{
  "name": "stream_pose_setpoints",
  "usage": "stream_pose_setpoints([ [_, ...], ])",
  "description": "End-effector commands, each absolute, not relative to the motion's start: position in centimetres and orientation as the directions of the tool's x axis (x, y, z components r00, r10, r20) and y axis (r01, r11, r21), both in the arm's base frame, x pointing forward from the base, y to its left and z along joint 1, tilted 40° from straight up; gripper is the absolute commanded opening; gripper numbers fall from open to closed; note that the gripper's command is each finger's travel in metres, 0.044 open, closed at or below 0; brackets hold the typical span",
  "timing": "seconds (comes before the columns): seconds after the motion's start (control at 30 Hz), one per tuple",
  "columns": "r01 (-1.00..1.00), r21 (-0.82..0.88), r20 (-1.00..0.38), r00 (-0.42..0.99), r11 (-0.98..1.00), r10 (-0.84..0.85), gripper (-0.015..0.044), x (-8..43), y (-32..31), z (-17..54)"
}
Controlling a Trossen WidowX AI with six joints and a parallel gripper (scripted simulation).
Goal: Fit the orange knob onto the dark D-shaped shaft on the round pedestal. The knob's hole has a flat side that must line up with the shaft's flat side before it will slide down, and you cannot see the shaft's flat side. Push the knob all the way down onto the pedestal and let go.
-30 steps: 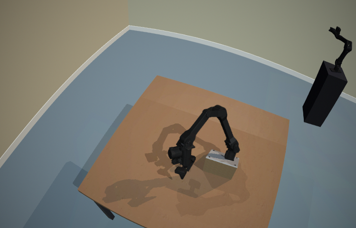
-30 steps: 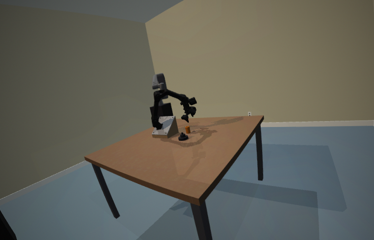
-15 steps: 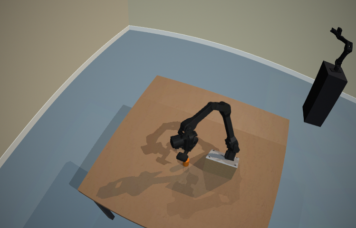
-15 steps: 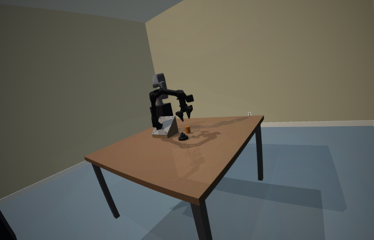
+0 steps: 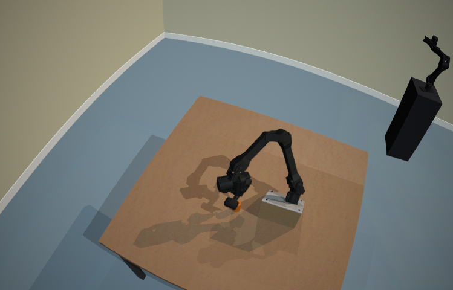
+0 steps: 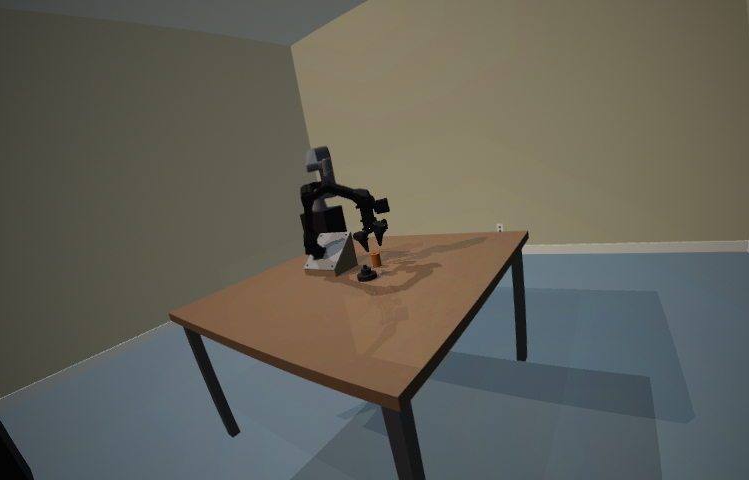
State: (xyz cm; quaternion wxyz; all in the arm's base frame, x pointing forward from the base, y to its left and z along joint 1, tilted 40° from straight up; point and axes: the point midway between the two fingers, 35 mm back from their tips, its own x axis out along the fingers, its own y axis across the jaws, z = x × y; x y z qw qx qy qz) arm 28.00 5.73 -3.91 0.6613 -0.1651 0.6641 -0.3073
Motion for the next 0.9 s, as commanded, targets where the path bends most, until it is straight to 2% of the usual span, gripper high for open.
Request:
stream_pose_setpoints([
  [0.0, 0.18, -0.631, -0.774, -0.072, 0.755, -0.63, 0.044, 27.9, 5.2, -4.4],
  [0.87, 0.18, -0.631, -0.774, -0.072, 0.755, -0.63, 0.044, 27.8, 2.6, -7.6],
])
